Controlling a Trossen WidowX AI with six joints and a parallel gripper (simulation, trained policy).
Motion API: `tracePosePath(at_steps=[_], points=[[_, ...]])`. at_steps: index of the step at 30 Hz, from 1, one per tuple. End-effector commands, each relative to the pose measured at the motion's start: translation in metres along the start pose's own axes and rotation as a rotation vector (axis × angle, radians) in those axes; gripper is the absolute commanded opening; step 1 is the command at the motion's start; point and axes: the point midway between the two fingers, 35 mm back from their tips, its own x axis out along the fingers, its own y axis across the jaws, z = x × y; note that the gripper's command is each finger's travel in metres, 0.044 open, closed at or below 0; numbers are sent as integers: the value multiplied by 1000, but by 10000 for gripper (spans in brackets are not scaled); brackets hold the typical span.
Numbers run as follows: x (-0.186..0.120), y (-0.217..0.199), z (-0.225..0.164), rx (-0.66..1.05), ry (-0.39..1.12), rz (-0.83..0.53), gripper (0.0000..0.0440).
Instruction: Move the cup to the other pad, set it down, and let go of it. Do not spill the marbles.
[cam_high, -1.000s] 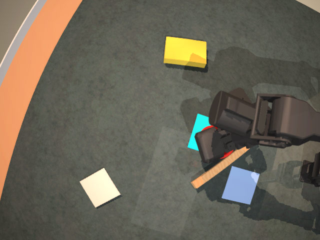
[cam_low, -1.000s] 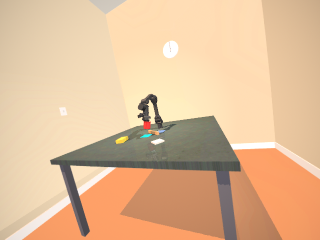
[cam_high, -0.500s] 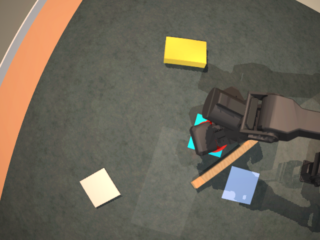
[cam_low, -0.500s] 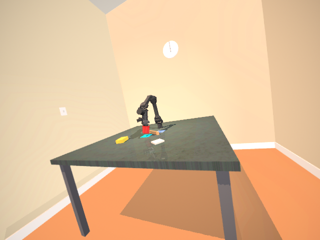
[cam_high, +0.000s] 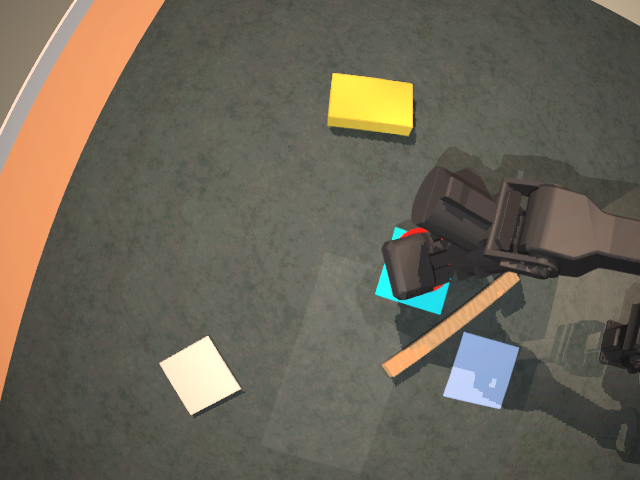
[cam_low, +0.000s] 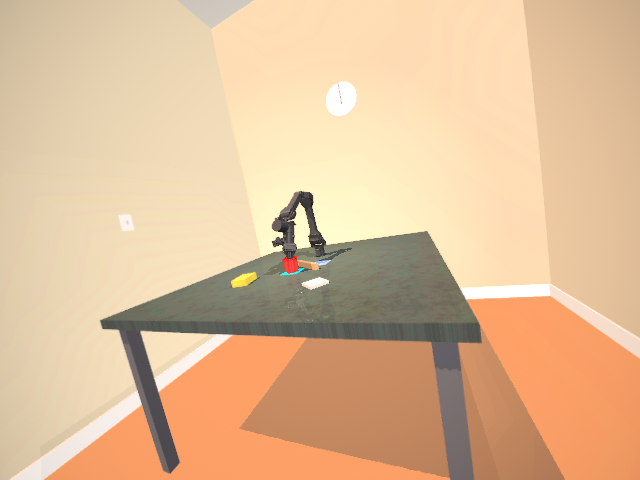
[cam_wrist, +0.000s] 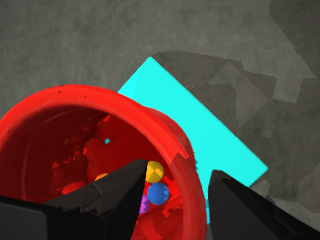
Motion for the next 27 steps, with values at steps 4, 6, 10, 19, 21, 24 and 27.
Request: tracePosePath(at_steps=[4,6,10,19,21,24,27], points=[[-11,-2,0,0,3,38,160],[-15,-3,0,0,4,49,169],[-26,-4,1,3,0,71,189],[-55,-4,7,13,-28,127,230],[-62,-4,10,13,-40,141,250],[-73,-3,15,13,-58,159,294],[-82,-3,19,18,-68,170,354]])
